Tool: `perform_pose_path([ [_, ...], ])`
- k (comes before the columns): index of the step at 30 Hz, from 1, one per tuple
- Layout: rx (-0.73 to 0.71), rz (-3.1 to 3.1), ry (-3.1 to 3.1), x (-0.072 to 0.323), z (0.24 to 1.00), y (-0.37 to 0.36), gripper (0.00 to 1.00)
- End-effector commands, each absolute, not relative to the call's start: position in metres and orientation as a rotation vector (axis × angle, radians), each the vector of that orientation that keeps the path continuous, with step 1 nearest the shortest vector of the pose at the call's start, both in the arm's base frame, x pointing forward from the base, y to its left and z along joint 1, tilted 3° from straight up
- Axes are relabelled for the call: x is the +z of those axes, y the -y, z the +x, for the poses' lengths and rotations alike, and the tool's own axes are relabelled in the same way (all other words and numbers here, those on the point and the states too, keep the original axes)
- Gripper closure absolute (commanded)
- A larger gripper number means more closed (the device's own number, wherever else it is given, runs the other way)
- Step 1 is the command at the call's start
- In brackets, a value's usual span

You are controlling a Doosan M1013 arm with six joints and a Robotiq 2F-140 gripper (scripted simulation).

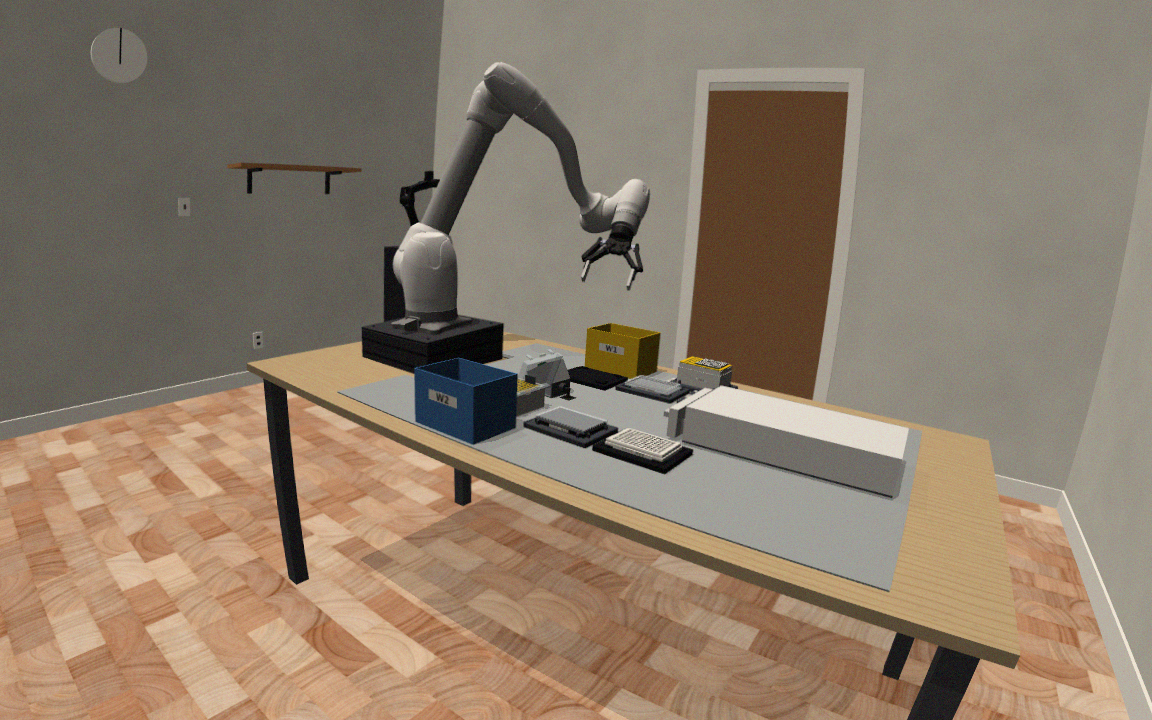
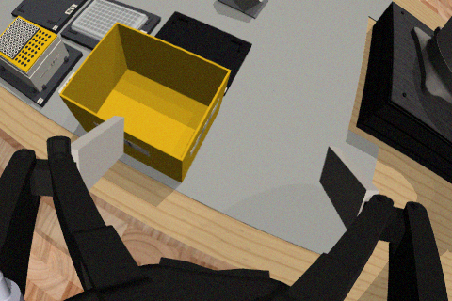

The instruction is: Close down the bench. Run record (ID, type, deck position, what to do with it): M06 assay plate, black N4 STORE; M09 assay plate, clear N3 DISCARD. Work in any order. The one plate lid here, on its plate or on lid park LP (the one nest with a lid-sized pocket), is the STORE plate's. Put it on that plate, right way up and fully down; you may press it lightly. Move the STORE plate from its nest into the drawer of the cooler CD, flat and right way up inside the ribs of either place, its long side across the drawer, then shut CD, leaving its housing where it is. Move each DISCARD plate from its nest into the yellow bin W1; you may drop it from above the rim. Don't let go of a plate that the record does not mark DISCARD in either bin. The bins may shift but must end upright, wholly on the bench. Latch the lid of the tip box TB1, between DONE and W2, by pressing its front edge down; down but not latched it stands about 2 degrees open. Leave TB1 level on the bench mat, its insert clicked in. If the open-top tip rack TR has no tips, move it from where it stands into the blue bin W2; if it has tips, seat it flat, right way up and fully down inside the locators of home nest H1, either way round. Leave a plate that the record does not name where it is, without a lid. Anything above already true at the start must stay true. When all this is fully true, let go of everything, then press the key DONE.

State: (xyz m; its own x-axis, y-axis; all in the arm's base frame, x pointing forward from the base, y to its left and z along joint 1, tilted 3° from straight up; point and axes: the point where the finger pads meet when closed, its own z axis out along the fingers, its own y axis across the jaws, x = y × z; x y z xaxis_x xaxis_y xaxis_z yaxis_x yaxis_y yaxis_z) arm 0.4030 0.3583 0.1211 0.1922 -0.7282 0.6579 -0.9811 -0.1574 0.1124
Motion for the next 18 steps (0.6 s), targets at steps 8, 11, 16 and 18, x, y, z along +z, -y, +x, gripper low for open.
perform_pose_path([
  [8,0.633,1.951,1.592,0.1212,0.4030,-0.3583,0.00],
  [11,0.633,1.951,1.592,0.1212,0.4030,-0.3583,0.00],
  [16,0.633,1.951,1.592,0.1212,0.4030,-0.3583,0.00],
  [18,0.599,1.971,1.571,0.1209,0.4065,-0.3546,1.00],
])
